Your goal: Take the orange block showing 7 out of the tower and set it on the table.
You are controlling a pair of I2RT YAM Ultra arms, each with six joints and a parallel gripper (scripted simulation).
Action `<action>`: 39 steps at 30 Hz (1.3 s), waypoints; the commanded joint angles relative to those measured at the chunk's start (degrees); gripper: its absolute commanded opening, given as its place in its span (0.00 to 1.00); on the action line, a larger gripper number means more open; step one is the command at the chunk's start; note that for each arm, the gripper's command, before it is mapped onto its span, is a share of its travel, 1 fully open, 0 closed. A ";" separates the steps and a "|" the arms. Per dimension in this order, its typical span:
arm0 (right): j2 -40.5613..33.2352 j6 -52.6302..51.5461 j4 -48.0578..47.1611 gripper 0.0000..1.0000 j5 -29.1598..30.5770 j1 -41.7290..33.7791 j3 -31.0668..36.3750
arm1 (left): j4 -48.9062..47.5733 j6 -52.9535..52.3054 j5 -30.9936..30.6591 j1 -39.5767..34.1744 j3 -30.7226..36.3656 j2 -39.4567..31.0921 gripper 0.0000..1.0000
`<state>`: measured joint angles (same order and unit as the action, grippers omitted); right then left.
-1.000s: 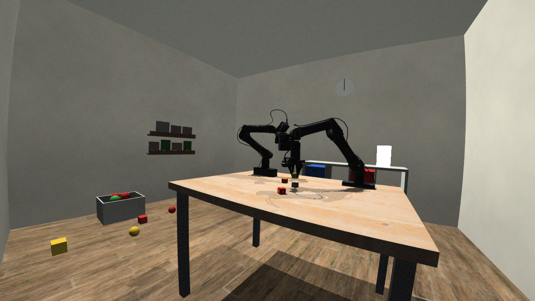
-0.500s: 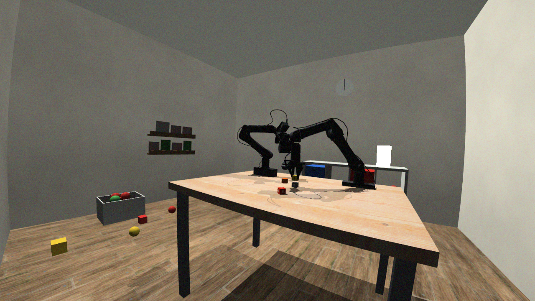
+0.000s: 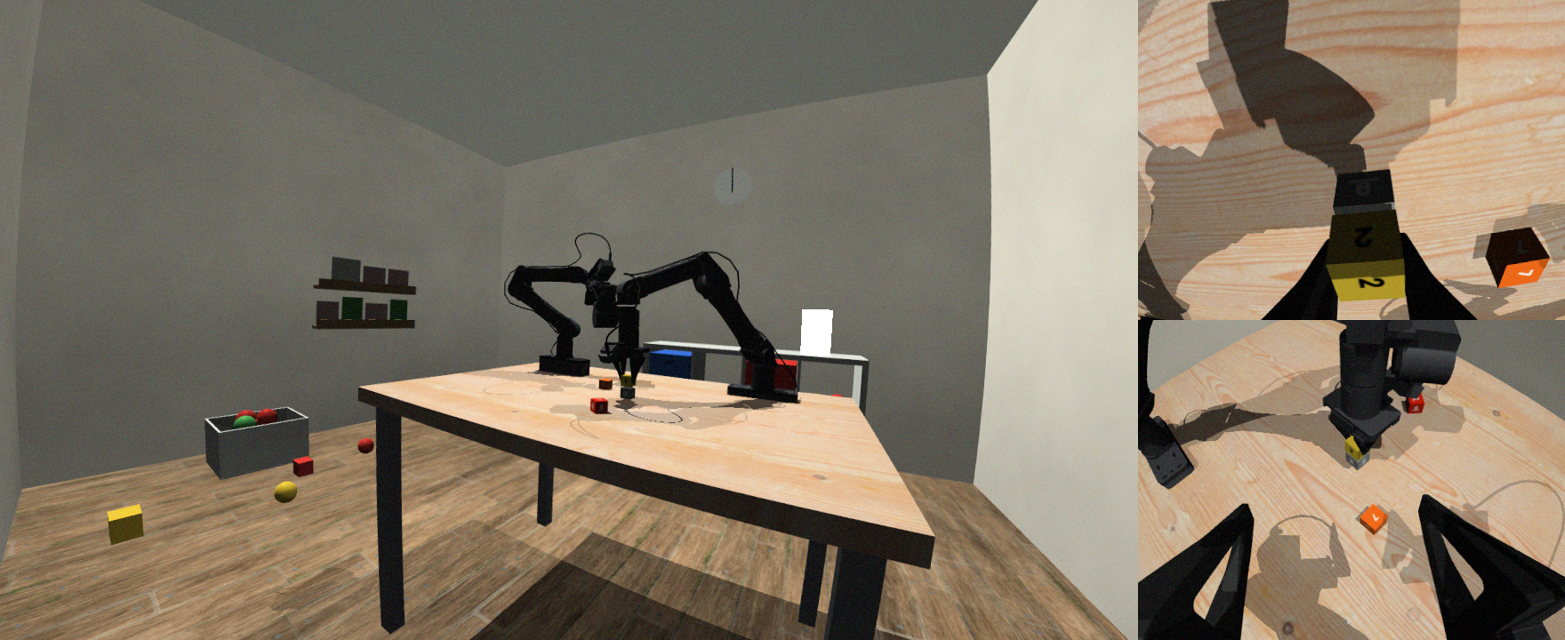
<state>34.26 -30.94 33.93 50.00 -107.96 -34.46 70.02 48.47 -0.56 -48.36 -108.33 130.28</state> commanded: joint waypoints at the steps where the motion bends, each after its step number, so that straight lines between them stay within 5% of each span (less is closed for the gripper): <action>1: 0.88 -0.35 1.55 1.00 0.90 -0.61 -1.67 | -1.21 -0.18 0.02 0.17 0.68 -0.74 0.27; 19: 0.88 -0.35 1.55 1.00 0.90 -0.61 -1.67 | -1.32 -0.05 0.01 0.05 0.72 -0.60 0.27; 20: 0.88 -0.35 1.55 1.00 0.90 -0.61 -1.67 | -1.32 -0.05 0.01 0.05 0.72 -0.60 0.38; 23: 0.88 -0.35 1.55 1.00 0.90 -0.61 -1.67 | -1.32 -0.05 0.01 0.05 0.72 -0.60 0.43; 24: 0.88 -0.35 1.55 1.00 0.90 -0.61 -1.67 | -1.56 -0.33 0.02 0.32 1.04 -1.24 0.54; 39: 0.88 -0.35 1.55 1.00 0.90 -0.61 -1.67 | 0.97 -0.72 0.15 0.99 -1.60 -3.64 0.56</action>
<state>34.26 -30.94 33.93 50.00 -107.96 -34.46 69.73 48.14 -0.56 -47.81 -107.39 128.70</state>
